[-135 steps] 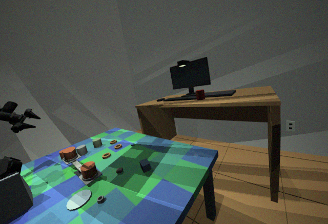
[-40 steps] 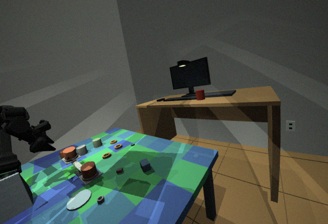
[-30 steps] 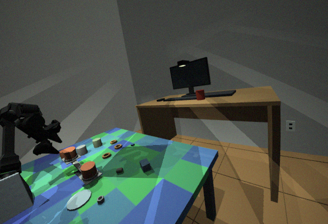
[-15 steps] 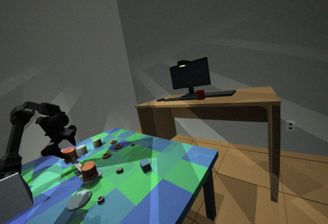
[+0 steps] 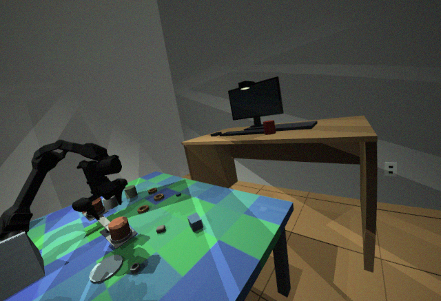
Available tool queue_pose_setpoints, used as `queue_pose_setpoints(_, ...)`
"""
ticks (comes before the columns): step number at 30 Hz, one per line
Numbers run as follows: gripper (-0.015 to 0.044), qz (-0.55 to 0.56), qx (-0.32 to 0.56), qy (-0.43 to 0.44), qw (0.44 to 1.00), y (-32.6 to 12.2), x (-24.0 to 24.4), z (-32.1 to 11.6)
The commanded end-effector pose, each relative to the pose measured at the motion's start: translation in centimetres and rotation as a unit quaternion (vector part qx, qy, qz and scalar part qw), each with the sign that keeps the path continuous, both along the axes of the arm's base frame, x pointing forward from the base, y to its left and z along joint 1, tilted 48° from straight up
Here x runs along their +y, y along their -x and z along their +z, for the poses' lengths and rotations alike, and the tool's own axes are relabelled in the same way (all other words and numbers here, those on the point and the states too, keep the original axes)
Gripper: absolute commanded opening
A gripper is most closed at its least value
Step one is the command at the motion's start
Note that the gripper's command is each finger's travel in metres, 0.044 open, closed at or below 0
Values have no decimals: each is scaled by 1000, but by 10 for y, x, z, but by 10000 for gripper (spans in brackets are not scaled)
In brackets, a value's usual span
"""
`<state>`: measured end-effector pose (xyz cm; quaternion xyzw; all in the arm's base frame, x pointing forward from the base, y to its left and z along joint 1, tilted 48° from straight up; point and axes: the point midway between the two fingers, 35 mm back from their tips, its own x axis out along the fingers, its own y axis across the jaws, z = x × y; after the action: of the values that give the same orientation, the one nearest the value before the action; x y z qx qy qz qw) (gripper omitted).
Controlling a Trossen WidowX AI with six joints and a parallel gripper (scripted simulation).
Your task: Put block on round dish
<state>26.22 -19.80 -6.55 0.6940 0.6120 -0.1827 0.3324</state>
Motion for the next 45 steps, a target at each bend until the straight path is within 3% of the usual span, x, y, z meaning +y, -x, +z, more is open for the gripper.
queue_pose_setpoints(1, 440, -24, 70, -2, 997, -11, 2, -18)
queue_pose_setpoints(45, 440, -28, 80, -3, 996, -21, 45, -61)
